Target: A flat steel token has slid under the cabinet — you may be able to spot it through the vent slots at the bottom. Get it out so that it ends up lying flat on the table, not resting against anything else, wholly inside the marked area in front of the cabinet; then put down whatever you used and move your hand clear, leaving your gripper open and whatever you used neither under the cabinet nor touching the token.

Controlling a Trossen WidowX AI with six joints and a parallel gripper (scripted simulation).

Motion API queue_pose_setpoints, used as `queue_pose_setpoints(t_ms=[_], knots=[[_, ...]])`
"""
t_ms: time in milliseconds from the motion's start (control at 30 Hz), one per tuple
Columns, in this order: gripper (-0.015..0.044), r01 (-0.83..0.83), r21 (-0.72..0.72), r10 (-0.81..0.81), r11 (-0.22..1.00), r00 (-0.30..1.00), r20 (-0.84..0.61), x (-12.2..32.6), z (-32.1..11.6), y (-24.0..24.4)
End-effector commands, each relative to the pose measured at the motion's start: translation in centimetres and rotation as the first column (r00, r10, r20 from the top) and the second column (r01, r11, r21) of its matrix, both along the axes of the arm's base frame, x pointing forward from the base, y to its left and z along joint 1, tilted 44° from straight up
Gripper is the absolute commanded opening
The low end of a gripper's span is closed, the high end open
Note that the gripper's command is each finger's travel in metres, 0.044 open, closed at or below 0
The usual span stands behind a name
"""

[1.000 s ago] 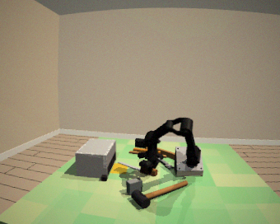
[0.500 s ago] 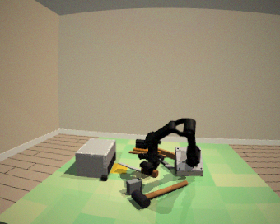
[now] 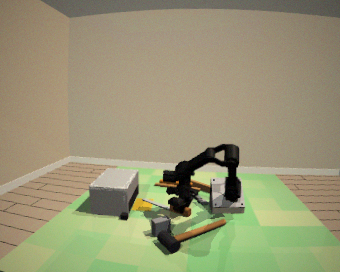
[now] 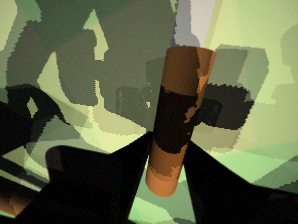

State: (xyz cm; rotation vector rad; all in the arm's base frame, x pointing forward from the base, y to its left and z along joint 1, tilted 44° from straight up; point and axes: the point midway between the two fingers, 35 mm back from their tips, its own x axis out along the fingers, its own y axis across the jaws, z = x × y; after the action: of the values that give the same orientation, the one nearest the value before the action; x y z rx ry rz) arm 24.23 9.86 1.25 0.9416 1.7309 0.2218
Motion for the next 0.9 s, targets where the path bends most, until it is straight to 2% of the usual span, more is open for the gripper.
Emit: queue_pose_setpoints(t_ms=[0, 867], knots=[[0.0000, 0.007, 0.002, -0.007, 1.000, 1.000, 0.000, -0.1, 0.4, 0.2], [0.0000, 0.007, 0.003, -0.007, 1.000, 1.000, 0.000, -1.2, 2.1, 2.0]])
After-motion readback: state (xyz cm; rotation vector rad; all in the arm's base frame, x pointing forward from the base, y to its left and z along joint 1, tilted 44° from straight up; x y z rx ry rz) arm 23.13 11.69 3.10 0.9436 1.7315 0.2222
